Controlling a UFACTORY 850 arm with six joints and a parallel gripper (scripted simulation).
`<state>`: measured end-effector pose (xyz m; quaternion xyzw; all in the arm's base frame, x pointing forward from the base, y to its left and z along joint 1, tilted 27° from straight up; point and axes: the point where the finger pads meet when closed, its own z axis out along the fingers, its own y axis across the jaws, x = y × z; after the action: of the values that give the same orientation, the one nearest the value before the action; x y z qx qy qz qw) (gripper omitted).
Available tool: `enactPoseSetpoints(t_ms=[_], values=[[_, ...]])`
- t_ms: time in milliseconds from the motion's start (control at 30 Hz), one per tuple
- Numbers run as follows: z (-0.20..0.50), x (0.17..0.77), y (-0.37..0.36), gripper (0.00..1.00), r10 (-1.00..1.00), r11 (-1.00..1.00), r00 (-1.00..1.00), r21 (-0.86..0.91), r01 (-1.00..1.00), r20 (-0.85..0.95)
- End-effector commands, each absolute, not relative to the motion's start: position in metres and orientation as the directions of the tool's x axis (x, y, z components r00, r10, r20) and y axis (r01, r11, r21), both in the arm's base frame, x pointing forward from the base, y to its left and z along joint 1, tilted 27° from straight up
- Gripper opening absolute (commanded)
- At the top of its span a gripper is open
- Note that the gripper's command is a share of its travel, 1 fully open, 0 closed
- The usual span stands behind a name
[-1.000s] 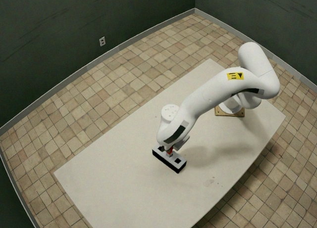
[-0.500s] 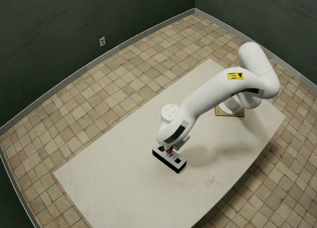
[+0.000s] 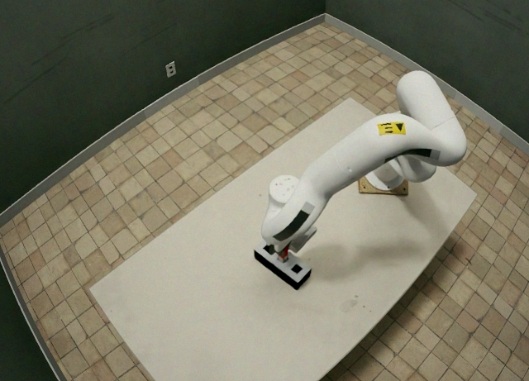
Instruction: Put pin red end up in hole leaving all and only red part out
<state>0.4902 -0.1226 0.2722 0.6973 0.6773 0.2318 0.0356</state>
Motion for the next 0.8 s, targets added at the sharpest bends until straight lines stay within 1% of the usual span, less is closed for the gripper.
enactPoseSetpoints(t_ms=[0,767], values=[[0.273,0.4908,-0.1229,0.0,0.961,-0.08,-0.025,0.365,0.927,0.274],[0.2694,0.4919,-0.1217,0.0,0.961,-0.08,-0.025,0.365,0.927,0.274]])
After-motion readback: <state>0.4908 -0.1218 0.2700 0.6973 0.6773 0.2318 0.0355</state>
